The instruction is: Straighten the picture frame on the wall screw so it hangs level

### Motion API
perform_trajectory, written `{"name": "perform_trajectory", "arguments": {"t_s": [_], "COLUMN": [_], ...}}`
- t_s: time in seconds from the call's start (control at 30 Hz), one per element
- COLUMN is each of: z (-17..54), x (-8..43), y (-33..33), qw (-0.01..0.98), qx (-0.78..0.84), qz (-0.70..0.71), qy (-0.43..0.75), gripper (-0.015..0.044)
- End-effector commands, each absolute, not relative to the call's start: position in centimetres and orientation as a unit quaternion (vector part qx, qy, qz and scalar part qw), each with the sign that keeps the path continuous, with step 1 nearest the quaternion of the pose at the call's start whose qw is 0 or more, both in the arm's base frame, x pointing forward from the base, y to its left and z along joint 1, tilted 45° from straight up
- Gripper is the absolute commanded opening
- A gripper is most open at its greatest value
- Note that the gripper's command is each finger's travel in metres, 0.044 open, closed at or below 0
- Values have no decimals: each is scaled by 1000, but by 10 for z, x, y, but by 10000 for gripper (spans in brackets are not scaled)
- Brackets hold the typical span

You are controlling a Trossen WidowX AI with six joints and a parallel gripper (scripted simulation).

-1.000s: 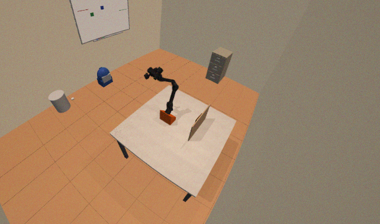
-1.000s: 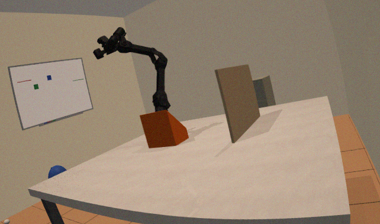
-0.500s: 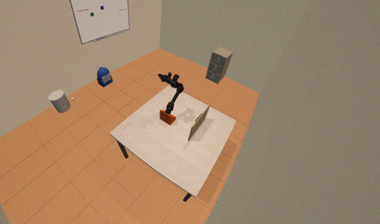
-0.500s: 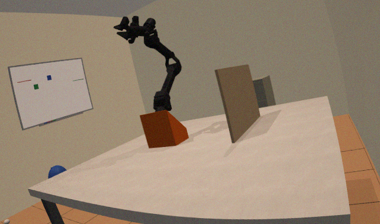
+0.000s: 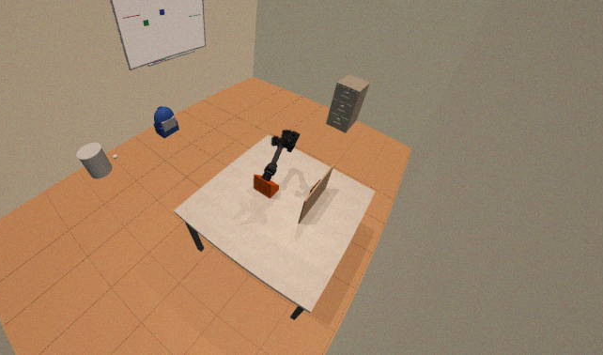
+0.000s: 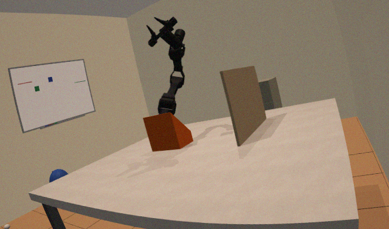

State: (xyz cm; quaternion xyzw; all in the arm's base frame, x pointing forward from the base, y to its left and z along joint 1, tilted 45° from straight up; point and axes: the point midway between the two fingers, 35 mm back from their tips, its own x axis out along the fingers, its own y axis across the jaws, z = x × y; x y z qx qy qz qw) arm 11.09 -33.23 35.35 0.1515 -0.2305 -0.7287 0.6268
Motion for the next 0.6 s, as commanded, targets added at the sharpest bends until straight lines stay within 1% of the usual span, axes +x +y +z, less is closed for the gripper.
{"name": "perform_trajectory", "arguments": {"t_s": [0.0, 0.13, 0.27, 0.4, 0.57], "z": [333, 318, 302, 284, 259], "x": [169, 205, 232, 251, 263], "y": [-285, -243, -196, -146, -83], "qw": [699, 724, 724, 699, 635], "qx": [286, 396, 509, 617, 739], "qz": [-592, -479, -365, -255, -132], "qy": [-283, -299, -290, -256, -181], "gripper": [260, 260, 260, 260, 260]}}
